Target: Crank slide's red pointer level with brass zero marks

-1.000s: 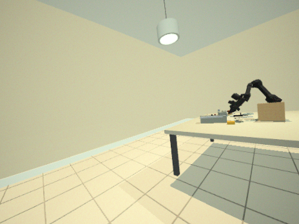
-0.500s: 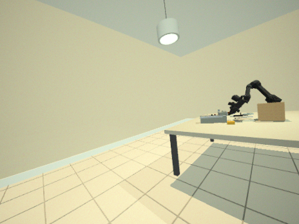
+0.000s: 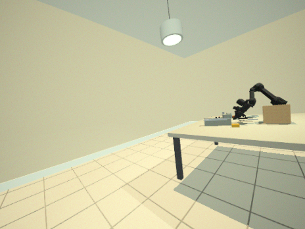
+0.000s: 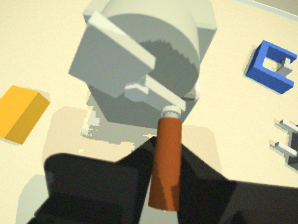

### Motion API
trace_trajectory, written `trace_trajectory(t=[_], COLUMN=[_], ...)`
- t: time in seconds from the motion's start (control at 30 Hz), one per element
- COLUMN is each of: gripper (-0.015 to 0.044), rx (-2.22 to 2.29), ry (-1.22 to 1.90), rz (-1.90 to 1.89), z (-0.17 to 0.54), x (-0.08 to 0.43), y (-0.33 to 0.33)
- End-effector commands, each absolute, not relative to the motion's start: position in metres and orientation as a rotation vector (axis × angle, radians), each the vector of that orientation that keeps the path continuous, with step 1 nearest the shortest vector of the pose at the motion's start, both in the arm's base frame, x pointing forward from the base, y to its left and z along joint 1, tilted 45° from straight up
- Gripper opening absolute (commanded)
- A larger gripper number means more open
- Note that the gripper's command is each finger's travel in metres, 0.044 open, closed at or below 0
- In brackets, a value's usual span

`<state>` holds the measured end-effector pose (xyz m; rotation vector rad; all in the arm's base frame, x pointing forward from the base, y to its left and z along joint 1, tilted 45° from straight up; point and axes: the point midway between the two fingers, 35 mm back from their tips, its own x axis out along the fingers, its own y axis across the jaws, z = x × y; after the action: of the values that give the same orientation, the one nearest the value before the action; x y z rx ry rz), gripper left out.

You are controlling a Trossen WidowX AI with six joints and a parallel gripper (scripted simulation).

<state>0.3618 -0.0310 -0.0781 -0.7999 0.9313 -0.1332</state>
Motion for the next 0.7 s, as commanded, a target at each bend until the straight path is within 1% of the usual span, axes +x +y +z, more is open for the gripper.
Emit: trace_trajectory(t=[0.0, 0.67], gripper=[0.0000, 0.0000], rx=[-0.798, -0.797], ry=[0.939, 0.939], rz=[-0.126, -0.126], z=[-0.087, -0.107], x=[0.360, 0.353], y=[-0.033, -0.020])
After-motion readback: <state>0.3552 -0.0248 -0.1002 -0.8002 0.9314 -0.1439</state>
